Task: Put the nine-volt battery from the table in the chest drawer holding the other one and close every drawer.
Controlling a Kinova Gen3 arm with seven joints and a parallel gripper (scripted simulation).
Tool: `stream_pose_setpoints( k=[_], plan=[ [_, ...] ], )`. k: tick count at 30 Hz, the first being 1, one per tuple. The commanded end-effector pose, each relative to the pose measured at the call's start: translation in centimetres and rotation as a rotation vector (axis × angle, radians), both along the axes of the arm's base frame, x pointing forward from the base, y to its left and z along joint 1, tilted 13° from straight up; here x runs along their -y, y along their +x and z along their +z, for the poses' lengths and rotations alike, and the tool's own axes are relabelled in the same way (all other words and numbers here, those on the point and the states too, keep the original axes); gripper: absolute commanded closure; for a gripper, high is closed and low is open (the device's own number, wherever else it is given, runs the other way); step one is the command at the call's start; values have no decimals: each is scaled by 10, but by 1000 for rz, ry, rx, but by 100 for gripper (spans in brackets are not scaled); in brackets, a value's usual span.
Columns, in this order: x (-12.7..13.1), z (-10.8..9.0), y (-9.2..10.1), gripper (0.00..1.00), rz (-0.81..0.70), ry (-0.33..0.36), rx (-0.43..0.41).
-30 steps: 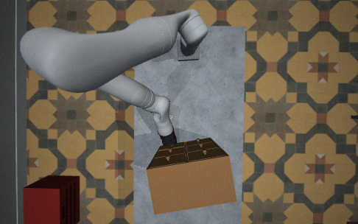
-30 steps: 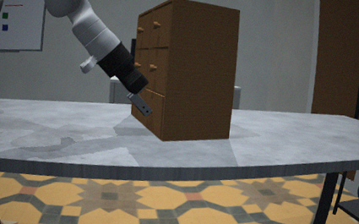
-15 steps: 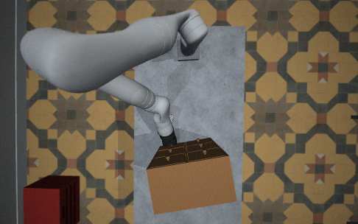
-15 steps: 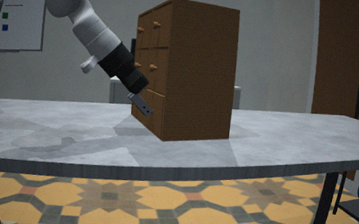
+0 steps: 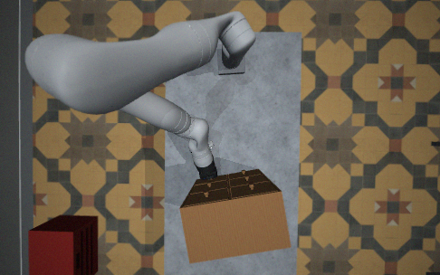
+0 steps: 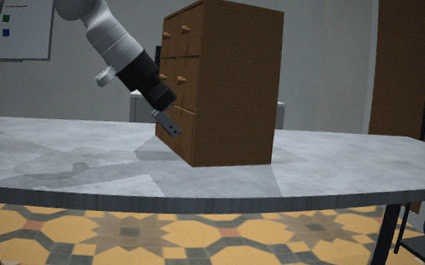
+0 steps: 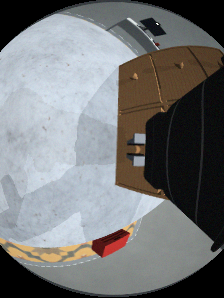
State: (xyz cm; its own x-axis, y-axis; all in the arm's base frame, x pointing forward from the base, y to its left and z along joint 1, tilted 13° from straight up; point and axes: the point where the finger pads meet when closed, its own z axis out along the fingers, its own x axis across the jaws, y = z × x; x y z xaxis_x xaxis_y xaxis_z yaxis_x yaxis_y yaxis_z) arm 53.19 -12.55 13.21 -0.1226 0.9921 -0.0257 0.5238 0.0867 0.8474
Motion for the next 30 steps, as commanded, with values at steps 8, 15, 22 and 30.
stream_pose_setpoints(
  k=[8, 15, 22, 30],
  plan=[
    [0, 1, 0, 63, 1, -1, 1],
    [0, 1, 0, 57, 1, -1, 1],
    [0, 1, 0, 51, 1, -1, 1],
    [0, 1, 0, 33, 1, -1, 1]
  ],
)
